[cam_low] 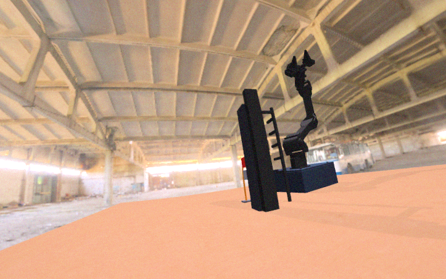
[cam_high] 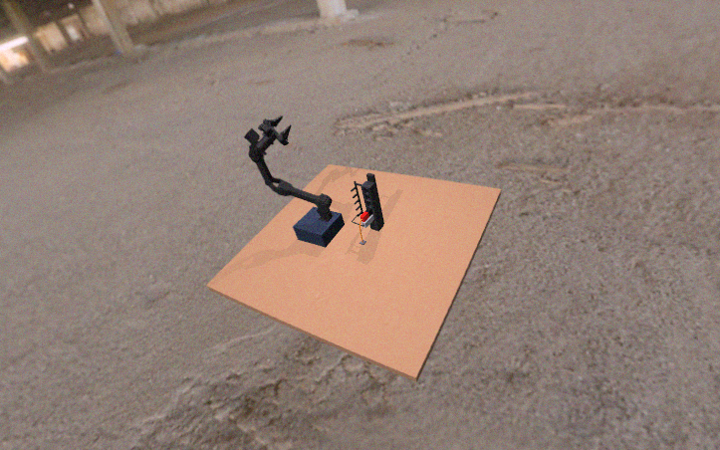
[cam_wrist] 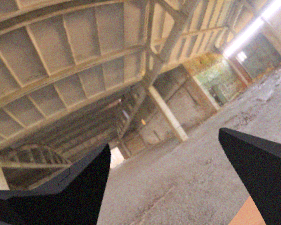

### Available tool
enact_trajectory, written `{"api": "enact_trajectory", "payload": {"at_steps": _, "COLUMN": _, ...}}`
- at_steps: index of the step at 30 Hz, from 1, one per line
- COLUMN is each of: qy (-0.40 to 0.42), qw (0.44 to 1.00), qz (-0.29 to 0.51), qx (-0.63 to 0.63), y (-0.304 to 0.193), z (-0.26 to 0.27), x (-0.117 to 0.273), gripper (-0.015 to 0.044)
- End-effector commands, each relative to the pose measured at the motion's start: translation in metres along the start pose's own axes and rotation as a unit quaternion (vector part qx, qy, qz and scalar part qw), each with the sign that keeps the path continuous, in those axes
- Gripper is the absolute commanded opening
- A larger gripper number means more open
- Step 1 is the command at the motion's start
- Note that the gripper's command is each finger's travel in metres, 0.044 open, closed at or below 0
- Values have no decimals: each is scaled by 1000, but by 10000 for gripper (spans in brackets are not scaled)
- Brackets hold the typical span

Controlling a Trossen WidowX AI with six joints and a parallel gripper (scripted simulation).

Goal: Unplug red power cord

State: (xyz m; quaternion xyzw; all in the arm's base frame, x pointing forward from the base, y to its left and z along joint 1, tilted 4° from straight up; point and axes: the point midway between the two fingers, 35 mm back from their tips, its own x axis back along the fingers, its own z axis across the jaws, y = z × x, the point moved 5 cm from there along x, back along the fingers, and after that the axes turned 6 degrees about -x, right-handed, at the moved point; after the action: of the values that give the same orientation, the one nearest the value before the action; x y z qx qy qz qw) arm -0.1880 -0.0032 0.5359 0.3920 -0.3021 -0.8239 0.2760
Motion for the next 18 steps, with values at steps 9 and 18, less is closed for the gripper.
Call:
{"api": "enact_trajectory", "payload": {"at_steps": 9, "qy": -151, "qw": 983, "qz": 20, "qx": -107, "y": 10, "z": -77, "x": -87, "gripper": 164}}
{"api": "enact_trajectory", "payload": {"at_steps": 18, "qy": -345, "qw": 909, "qz": 21, "qx": -235, "y": 6, "z": -203, "x": -159, "gripper": 160}}
